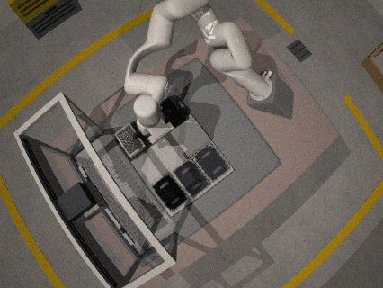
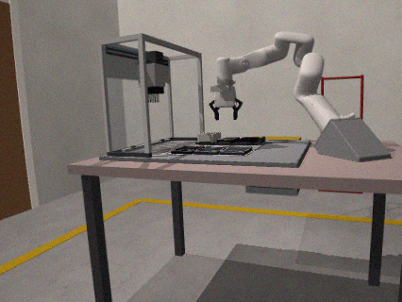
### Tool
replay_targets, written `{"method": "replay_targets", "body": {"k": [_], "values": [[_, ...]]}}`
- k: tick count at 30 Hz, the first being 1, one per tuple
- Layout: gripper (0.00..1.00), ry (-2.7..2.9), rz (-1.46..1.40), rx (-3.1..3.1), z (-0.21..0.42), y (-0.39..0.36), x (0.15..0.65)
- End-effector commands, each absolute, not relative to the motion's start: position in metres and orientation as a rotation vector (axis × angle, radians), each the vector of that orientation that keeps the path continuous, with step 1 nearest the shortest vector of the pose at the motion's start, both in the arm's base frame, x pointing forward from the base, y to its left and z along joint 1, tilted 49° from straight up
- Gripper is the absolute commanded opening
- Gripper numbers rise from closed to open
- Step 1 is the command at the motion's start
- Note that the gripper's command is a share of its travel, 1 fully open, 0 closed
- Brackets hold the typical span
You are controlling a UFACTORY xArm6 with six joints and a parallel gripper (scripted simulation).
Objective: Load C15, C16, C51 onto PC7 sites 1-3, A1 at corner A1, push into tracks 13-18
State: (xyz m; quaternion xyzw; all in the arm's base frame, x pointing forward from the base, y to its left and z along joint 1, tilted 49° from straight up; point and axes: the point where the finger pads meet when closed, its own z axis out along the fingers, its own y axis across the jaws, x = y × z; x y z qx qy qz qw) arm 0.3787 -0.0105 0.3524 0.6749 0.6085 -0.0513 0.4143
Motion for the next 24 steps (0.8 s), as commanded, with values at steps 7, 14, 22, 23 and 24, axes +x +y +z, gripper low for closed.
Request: {"method": "replay_targets", "body": {"k": [7, 14, 22, 23, 24], "values": [[1.0, 1.531, -0.125, 1.695, 0.376, -0.041, 0.369], [1.0, 1.531, -0.125, 1.695, 0.396, -0.069, 0.36], [1.0, 1.531, -0.125, 1.695, 0.414, -0.092, 0.352], [1.0, 1.531, -0.125, 1.695, 0.416, -0.096, 0.351], [1.0, 1.531, -0.125, 1.695, 0.419, -0.1, 0.35]]}}
